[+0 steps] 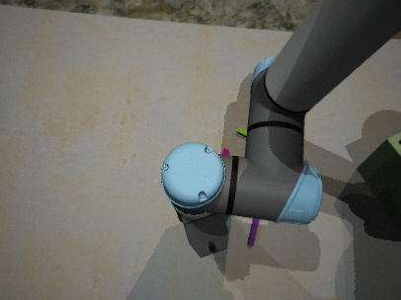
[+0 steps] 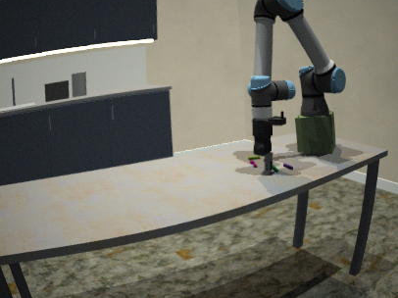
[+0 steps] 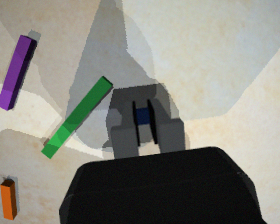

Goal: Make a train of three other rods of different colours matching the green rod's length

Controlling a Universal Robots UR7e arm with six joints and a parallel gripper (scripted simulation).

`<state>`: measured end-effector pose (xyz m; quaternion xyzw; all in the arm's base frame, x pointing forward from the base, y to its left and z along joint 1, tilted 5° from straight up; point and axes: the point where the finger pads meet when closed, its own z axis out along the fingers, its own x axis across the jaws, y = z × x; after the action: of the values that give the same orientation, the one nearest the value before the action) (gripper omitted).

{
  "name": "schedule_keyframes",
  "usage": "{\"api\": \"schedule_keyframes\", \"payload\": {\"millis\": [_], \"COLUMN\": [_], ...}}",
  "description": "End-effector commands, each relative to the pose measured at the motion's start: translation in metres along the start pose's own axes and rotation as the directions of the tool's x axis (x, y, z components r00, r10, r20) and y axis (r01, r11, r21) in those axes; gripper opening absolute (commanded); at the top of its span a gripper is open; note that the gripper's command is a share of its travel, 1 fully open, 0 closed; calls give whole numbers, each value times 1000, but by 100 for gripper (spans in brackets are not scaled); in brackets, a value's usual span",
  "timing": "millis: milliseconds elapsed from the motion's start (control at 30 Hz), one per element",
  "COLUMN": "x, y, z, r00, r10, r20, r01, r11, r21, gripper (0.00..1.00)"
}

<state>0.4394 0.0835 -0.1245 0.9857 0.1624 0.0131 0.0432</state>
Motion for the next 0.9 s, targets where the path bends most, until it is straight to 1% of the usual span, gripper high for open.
{"api": "schedule_keyframes", "payload": {"millis": [0, 300, 367, 500, 633, 867], "x": [1, 1, 1, 1, 1, 1], "y": [0, 0, 0, 0, 0, 0], "z": [-19, -61, -61, -76, -86, -89], "r00": [1000, 1000, 1000, 1000, 1000, 1000], "r10": [0, 0, 0, 0, 0, 0], "r20": [-2, -2, -2, -2, -2, -2], "r01": [0, 0, 0, 0, 0, 0], "r11": [1000, 1000, 1000, 1000, 1000, 1000], "r21": [-1, -1, -1, -1, -1, -1], "gripper": [24, 24, 24, 24, 24, 24]}}
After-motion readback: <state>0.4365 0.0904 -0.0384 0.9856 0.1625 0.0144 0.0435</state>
